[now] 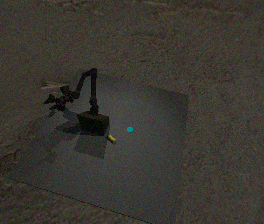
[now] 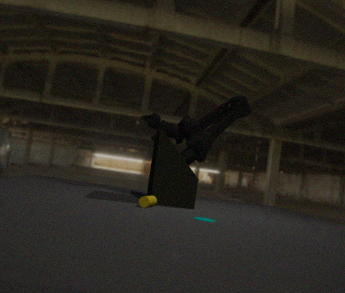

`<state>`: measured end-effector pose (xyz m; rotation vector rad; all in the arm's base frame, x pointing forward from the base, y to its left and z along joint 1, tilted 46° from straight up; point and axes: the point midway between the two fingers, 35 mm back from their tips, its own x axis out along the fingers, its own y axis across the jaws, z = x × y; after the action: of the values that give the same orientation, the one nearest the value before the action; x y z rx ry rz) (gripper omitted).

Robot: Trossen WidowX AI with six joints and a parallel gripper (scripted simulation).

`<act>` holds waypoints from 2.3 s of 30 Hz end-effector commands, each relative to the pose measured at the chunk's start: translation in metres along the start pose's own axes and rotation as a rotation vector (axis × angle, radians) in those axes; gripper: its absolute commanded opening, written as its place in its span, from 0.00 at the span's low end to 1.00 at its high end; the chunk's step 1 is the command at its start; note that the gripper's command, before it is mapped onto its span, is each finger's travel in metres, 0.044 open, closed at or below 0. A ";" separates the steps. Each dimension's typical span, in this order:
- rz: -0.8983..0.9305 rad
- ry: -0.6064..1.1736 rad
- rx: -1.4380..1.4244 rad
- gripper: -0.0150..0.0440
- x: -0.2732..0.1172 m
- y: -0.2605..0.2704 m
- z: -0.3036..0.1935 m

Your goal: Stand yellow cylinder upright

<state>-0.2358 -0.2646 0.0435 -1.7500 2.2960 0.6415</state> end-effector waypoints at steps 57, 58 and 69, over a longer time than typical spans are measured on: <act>-2.672 2.572 -1.762 0.78 -0.282 -0.438 0.152; -2.672 2.572 -1.762 0.78 -0.282 -0.438 0.152; -2.673 2.572 -1.755 0.78 -0.312 -0.428 0.249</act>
<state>0.2544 -0.0085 -0.1221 0.7476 1.6655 0.4252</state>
